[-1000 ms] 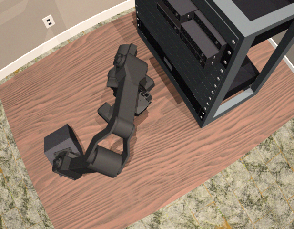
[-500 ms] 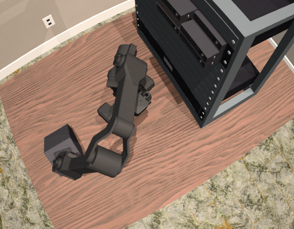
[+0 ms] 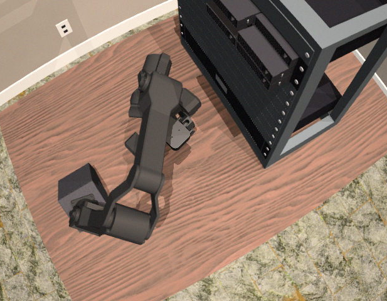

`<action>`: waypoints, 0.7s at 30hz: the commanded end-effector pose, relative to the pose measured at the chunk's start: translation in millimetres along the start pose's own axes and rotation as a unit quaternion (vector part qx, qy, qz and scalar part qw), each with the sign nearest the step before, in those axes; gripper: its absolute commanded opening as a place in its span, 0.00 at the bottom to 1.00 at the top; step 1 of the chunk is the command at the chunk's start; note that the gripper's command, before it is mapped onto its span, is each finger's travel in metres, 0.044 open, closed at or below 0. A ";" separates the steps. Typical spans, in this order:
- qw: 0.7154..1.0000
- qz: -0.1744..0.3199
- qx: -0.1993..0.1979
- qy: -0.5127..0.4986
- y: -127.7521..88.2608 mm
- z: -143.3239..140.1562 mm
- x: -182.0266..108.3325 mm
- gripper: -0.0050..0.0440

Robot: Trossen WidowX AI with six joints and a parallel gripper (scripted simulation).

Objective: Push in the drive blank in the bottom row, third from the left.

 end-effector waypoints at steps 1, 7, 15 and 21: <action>0.998 -0.013 0.057 0.020 -23.3 -2.1 7.7 1.00; 0.983 -0.049 0.172 0.049 -67.6 -4.2 16.2 1.00; 0.946 -0.089 0.301 0.080 -116.5 -5.5 25.2 1.00; 0.901 -0.121 0.403 0.104 -156.0 -5.9 32.3 1.00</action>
Point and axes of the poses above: the point midway between the two fingers, 35 mm back from their tips, its own y axis out along the fingers, its own z axis across the jaws, x = y × z, the point moved 2 cm from there along -y, back along the fingers, and after that the axes turned 15 degrees about -y, right-handed, at the moved point
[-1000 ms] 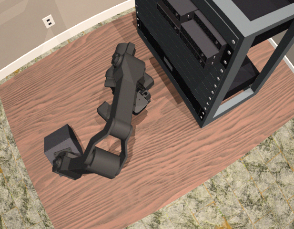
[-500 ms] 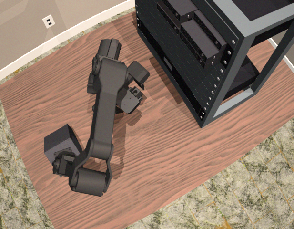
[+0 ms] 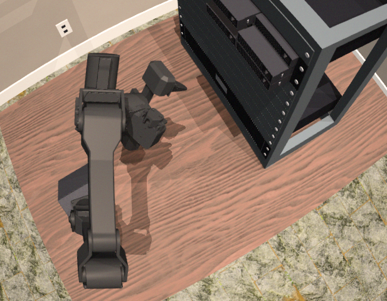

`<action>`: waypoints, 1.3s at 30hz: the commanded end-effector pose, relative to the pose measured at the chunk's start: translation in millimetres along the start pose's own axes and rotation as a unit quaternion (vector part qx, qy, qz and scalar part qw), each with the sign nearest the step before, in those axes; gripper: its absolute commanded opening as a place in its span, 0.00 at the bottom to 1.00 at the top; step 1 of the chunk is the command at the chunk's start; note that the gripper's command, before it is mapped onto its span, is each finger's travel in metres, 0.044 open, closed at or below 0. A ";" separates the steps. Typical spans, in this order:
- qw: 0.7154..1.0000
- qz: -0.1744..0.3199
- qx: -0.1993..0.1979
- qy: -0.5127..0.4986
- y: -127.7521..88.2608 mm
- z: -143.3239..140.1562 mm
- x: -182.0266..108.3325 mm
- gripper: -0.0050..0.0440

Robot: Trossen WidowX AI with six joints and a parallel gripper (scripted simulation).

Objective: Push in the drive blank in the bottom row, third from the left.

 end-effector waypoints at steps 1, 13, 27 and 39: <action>0.996 -0.019 0.080 0.016 -17.5 16.0 9.6 1.00; 0.979 -0.053 0.190 0.044 -44.7 42.6 23.2 1.00; 0.957 -0.076 0.273 0.065 -63.2 64.4 32.7 1.00; 0.941 -0.090 0.316 0.076 -72.5 75.3 38.2 1.00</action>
Point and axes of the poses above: the point midway between the two fingers, 35 mm back from their tips, its own y axis out along the fingers, its own z axis across the jaws, x = y × z, the point moved 2 cm from there along -y, back along the fingers, and after that the axes turned 15 degrees about -y, right-handed, at the moved point
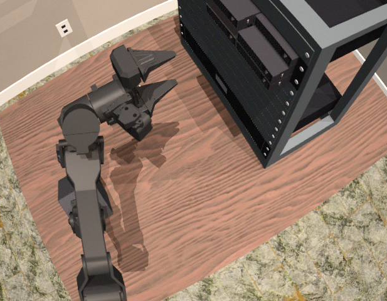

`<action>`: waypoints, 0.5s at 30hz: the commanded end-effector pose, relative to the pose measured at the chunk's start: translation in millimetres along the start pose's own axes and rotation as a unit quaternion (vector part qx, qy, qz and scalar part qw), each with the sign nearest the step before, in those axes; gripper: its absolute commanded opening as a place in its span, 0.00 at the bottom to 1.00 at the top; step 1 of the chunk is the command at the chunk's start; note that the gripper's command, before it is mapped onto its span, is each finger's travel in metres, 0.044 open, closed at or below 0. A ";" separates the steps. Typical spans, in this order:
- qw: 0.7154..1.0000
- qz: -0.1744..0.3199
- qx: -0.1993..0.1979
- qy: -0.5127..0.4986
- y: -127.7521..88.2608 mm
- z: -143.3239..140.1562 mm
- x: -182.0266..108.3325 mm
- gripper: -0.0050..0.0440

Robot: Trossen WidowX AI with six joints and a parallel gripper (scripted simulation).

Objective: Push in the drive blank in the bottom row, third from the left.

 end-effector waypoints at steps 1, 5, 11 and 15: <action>1.000 -0.004 0.015 -0.004 -0.5 2.0 -2.9 1.00; 1.000 -0.006 0.019 -0.003 -0.6 3.0 -2.3 1.00; 1.000 -0.007 0.020 -0.003 -0.7 3.4 -2.1 1.00; 1.000 -0.007 0.020 -0.003 -0.7 3.4 -2.1 1.00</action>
Point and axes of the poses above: the point midway between the two fingers, 35 mm back from their tips, its own y axis out along the fingers, its own z axis across the jaws, x = y × z, the point moved 2 cm from there along -y, back along the fingers, and after that the axes turned 15 degrees about -y, right-handed, at the moved point
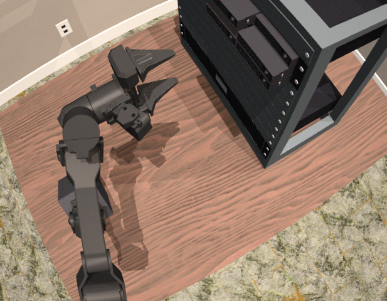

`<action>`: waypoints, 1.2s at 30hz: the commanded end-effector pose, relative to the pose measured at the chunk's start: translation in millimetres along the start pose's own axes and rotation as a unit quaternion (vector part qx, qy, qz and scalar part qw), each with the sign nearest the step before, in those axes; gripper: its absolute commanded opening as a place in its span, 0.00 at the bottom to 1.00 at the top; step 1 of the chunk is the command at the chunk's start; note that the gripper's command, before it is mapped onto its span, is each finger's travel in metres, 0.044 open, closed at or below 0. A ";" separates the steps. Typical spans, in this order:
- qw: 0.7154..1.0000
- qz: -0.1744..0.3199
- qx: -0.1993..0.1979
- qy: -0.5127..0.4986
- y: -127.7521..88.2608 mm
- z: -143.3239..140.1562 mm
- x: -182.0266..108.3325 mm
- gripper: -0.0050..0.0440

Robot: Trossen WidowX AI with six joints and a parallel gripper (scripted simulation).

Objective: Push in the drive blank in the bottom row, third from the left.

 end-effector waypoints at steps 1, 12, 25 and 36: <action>1.000 0.002 0.003 -0.004 -0.6 0.2 -2.7 1.00; 1.000 0.002 0.003 -0.004 0.3 0.5 -3.7 1.00; 1.000 0.002 0.003 -0.004 19.8 5.2 -25.2 1.00; 1.000 0.002 0.003 -0.004 19.8 5.2 -25.2 1.00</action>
Point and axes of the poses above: the point midway between the two fingers, 35 mm back from their tips, its own y axis out along the fingers, its own z axis across the jaws, x = y × z, the point moved 2 cm from there along -y, back along the fingers, and after that the axes turned 15 degrees about -y, right-handed, at the moved point
